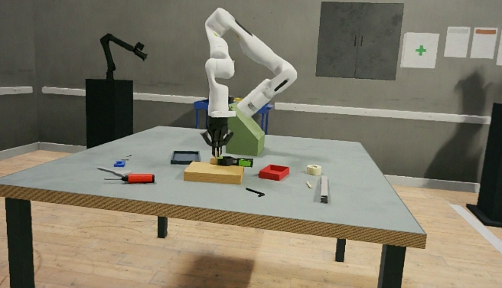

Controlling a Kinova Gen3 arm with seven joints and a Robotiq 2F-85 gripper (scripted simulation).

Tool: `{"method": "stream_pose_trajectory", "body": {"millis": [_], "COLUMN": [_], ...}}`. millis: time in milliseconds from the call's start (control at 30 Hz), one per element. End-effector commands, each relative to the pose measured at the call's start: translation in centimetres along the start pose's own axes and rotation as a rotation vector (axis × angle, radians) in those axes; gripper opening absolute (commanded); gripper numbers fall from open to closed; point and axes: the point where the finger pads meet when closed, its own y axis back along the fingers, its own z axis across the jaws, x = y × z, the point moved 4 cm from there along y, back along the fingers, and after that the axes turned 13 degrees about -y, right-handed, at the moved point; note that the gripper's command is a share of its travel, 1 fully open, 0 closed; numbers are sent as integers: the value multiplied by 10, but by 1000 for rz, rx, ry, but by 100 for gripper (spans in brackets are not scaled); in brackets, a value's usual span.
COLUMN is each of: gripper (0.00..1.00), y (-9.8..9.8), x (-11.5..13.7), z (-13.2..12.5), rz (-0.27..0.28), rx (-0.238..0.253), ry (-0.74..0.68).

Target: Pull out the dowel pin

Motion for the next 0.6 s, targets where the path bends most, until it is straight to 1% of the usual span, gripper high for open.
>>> {"method": "stream_pose_trajectory", "body": {"millis": [0, 567], "gripper": [10, 10], "y": [2, 2], "x": [1, 1], "z": [1, 1], "rz": [3, 3], "rx": [-2, -2], "ry": [-20, -94]}}
